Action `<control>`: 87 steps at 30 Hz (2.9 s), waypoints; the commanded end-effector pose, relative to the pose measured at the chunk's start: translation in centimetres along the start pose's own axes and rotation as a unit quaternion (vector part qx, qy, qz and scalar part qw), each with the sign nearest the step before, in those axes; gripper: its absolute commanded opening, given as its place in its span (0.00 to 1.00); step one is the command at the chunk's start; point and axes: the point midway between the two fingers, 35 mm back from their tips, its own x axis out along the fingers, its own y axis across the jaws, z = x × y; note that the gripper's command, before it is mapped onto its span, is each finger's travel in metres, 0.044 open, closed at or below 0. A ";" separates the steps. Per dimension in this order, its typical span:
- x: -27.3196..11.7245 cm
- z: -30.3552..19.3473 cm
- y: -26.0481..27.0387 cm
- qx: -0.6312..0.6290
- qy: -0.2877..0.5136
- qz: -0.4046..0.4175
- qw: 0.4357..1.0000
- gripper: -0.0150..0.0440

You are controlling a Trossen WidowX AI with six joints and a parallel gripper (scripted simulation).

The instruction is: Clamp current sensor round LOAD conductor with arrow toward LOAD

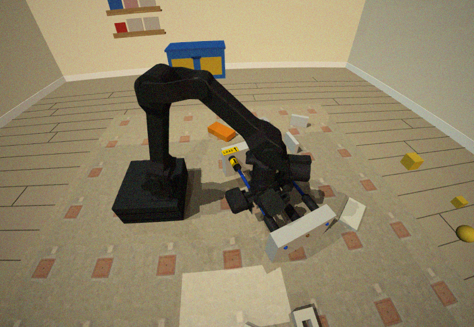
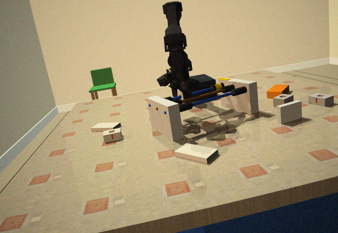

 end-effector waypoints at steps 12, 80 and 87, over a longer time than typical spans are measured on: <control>0.0 0.0 0.0 0.000 0.000 0.000 1.000 0.69; -10.5 -0.9 -0.3 -0.001 -0.006 0.013 1.000 1.00; -10.5 -0.9 -0.3 -0.001 -0.006 0.013 1.000 1.00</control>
